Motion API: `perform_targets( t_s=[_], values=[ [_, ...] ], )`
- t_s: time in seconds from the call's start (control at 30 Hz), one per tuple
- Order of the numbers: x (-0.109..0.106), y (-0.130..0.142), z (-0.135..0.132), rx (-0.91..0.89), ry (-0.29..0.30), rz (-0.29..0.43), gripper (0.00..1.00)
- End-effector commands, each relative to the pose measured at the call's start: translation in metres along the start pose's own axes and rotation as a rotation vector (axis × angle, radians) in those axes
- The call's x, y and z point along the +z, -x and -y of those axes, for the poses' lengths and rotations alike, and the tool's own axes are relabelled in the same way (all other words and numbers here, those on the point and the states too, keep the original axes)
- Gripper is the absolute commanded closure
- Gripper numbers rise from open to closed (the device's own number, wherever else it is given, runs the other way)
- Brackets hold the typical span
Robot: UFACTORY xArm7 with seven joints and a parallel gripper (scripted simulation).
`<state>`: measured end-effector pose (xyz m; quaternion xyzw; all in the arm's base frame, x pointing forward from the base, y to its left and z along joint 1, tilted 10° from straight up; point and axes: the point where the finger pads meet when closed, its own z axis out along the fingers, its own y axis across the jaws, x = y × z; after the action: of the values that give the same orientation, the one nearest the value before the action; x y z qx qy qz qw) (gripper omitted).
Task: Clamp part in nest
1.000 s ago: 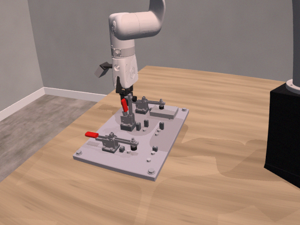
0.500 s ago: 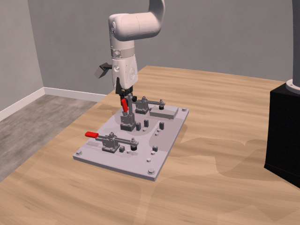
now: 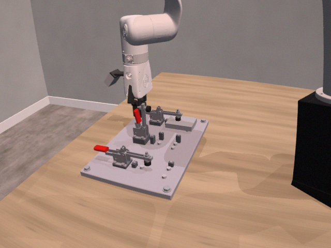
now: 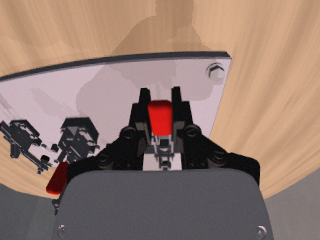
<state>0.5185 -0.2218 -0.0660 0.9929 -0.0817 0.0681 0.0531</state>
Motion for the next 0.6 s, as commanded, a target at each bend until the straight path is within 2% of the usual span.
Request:
perform_targets(
  t_s=[0.0,0.57],
  values=[
    [-0.0009,-0.0009,-0.0003,0.000,0.000,-0.002,1.00],
    [0.0025,-0.0023,-0.0003,0.000,0.000,-0.002,1.00]
  ],
)
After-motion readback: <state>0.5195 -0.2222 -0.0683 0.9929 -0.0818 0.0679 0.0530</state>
